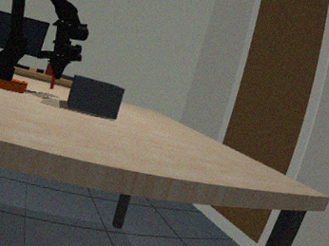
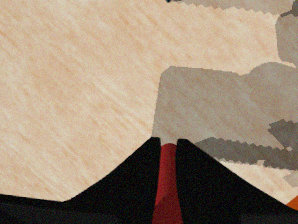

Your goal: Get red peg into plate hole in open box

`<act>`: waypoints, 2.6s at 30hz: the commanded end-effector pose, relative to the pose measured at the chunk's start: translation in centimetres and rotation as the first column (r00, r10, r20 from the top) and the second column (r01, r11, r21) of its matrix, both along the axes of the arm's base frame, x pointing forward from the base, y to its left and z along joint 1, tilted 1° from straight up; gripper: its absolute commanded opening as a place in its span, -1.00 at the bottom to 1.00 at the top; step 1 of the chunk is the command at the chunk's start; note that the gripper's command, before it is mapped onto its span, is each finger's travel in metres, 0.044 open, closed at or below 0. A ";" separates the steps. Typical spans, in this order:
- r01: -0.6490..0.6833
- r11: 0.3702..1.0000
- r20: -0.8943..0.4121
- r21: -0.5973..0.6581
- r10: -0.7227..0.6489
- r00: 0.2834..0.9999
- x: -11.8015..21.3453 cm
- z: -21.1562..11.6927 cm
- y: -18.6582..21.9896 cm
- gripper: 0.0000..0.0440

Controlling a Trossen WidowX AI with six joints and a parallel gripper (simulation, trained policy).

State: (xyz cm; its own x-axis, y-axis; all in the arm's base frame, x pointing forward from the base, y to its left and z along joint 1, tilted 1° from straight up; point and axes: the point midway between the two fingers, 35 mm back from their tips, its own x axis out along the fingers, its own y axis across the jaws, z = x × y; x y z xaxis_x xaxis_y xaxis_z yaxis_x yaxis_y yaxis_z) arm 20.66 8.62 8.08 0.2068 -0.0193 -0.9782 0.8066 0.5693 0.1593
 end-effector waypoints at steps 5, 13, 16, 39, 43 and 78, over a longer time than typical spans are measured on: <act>-0.010 0.999 0.070 -0.044 0.013 0.997 2.0 3.3 -1.6 -1.00; 0.025 0.996 0.120 -0.089 -0.015 0.993 4.4 6.4 -4.1 -1.00; 0.047 0.994 0.129 -0.100 -0.034 0.991 5.2 7.1 -5.3 -1.00; 0.221 0.966 0.155 -0.137 -0.199 0.968 10.5 7.9 -14.2 -1.00; 0.244 0.960 0.146 -0.137 -0.224 0.964 11.1 7.3 -15.7 -1.00; 0.238 0.962 0.043 -0.133 -0.234 0.971 15.3 2.3 -22.2 -0.22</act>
State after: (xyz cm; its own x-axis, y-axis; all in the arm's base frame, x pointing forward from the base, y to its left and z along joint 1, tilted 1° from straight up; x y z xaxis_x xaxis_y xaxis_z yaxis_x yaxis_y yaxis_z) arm 34.64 -10.85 9.07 0.1537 -0.1360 -0.9787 0.9131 0.3980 0.0881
